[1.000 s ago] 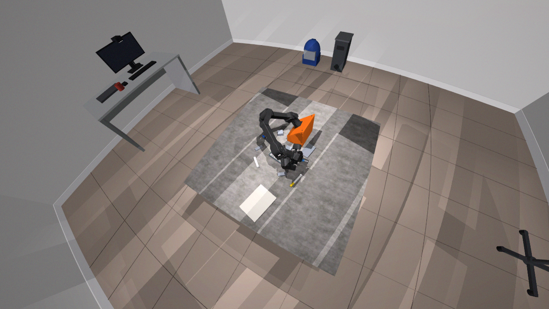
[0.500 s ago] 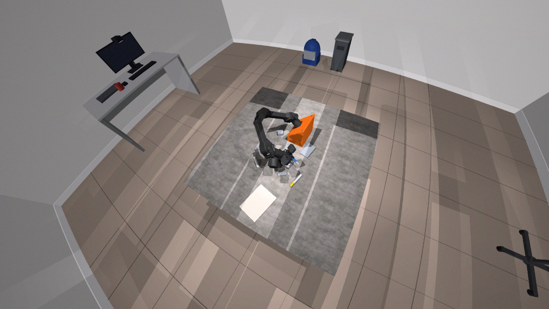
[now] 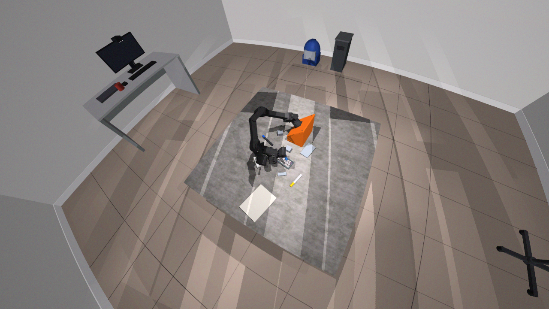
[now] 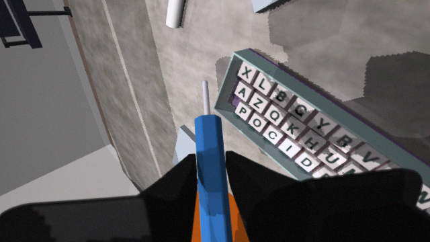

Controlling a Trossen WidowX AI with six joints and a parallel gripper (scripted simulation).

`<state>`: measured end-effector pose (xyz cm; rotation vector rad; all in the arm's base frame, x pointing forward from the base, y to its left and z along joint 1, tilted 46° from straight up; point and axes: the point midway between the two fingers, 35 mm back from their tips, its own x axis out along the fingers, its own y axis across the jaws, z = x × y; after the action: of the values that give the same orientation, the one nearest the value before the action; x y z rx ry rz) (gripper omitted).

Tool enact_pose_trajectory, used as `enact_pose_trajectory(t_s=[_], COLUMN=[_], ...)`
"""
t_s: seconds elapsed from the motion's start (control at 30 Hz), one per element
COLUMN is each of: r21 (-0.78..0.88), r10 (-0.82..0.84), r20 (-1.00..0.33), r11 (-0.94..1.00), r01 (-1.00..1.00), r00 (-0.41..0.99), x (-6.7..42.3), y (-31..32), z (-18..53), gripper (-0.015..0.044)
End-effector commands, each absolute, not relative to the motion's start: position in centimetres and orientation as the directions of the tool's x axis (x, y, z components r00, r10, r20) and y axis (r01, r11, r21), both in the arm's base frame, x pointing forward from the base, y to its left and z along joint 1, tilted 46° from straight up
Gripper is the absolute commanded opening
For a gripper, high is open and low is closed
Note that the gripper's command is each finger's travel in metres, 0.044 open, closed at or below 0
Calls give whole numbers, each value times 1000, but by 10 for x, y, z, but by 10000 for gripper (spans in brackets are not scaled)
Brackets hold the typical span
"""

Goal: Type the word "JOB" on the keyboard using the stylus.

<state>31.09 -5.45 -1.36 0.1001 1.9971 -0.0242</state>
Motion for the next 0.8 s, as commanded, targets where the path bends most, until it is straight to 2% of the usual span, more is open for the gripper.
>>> enact_pose_trajectory(t_s=[0.0,0.33,0.77], r21=[-8,-109,-216], r10=[90,154,225], r20=[-916,-923,-930], r11=[970,774,308], r01=[243,624,927], r00=[-390,-352,-291], x=[314,310,297], y=[-65,-91,-122], z=[1,36,81], gripper=[0,0,0])
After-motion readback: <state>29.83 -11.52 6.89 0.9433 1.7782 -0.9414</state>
